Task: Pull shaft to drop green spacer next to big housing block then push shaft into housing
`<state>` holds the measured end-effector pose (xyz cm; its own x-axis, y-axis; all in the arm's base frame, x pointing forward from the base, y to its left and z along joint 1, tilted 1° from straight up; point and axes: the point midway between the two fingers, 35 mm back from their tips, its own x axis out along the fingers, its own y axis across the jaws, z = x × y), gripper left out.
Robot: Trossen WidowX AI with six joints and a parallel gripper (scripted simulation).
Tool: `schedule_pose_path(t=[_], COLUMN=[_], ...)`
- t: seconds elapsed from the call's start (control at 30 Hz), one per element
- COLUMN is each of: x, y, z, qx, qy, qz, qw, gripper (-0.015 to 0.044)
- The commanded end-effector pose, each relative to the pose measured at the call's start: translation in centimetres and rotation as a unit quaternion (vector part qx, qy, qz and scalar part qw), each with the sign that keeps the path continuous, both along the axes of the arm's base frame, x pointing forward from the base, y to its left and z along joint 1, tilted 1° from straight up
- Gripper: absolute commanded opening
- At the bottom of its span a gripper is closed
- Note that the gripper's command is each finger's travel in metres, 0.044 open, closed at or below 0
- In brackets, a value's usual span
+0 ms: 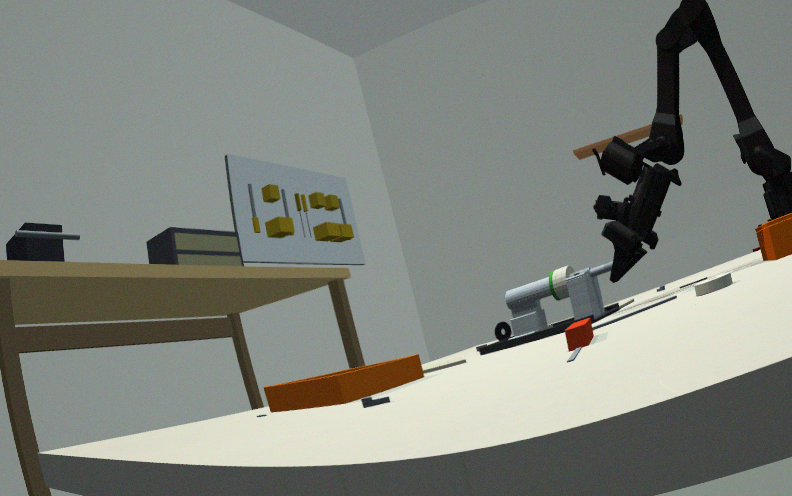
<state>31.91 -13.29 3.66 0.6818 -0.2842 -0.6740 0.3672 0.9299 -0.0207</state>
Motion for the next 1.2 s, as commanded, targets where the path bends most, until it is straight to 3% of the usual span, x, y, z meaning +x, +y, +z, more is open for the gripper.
schedule_pose_path(t=[0.0,1.17], x=[-0.05,-0.35], y=[0.06,0.18], z=[-0.01,-0.03], qx=[0.002,0.002], qy=[-0.001,0.000], qz=[0.001,0.001], qw=[1.000,1.000], gripper=[0.0000,0.0000])
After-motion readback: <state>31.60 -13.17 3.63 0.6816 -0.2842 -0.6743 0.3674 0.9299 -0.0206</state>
